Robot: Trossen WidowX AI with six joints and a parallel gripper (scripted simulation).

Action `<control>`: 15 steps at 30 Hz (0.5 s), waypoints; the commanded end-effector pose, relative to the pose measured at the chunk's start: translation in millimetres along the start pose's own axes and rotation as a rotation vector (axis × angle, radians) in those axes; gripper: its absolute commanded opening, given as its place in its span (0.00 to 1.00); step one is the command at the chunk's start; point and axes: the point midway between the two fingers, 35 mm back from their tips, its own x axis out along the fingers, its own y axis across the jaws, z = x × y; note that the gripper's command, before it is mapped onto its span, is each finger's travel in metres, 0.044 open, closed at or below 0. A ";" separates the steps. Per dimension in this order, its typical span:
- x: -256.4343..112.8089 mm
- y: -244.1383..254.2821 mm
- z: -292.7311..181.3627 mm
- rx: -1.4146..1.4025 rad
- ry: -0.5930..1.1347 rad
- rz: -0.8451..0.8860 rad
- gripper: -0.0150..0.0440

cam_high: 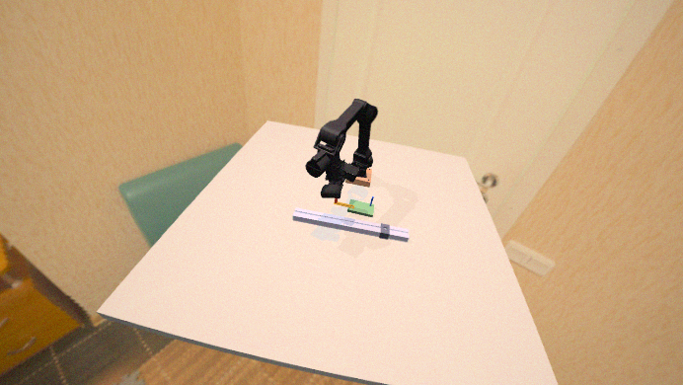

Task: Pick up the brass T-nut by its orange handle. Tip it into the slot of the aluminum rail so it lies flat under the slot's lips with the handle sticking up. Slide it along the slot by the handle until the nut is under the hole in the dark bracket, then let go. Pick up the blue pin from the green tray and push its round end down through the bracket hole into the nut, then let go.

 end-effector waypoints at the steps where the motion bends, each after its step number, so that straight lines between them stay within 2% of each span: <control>1: -1.1 -5.1 -5.8 -0.021 0.004 0.001 0.00; 15: 0.3 -10.9 -12.4 -0.051 -0.001 -0.010 0.00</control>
